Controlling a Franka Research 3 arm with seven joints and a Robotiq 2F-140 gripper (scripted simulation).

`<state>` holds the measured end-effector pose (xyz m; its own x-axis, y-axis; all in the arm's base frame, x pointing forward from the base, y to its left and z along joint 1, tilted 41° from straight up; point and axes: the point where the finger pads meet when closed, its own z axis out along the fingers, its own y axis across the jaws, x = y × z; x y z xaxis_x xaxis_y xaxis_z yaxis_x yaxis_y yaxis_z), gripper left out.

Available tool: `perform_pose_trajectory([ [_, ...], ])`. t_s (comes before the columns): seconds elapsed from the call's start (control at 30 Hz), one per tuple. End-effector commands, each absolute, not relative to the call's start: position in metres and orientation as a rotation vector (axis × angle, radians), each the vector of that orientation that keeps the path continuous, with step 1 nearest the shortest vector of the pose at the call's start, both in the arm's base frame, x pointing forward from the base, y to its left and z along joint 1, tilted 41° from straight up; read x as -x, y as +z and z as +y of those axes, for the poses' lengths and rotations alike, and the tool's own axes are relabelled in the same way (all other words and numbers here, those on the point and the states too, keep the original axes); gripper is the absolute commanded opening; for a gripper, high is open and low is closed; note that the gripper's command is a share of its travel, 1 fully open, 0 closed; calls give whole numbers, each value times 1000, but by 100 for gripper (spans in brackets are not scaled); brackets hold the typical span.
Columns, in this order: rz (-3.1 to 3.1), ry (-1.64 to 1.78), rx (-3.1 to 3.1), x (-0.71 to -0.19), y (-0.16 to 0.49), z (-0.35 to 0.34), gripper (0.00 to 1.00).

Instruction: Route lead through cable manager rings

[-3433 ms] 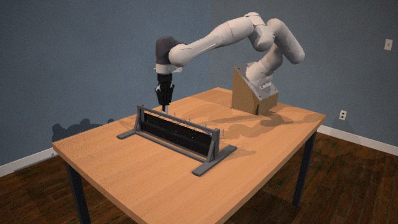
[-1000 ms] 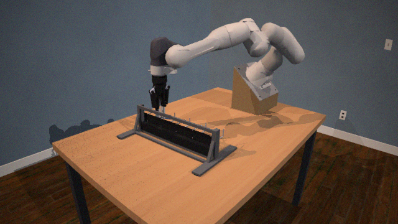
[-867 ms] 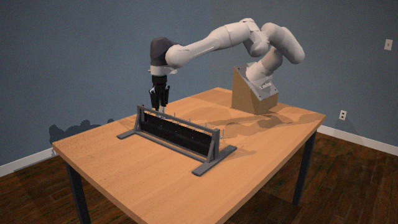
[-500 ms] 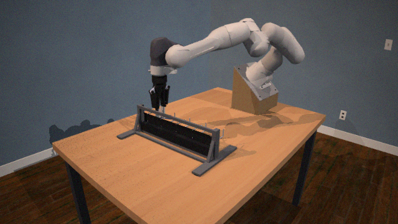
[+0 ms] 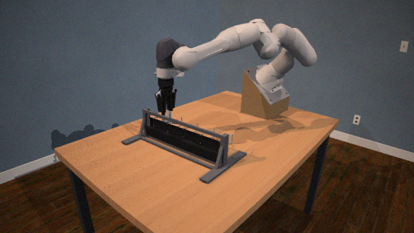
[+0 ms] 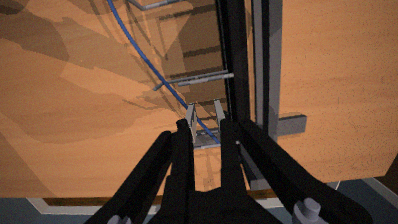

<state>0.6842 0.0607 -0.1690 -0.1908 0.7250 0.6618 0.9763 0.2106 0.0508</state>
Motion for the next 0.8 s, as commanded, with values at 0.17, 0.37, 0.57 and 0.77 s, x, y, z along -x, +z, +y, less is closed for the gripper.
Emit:
perform_pose_trajectory([
  [0.17, -1983, -646, 1576, -685, -162, 52, 20],
  [0.37, -1983, -646, 1576, -687, -150, 42, 20],
  [0.57, -1983, -646, 1576, -689, -135, 29, 20],
  [0.77, -1983, -646, 1576, -690, -125, 21, 20],
])
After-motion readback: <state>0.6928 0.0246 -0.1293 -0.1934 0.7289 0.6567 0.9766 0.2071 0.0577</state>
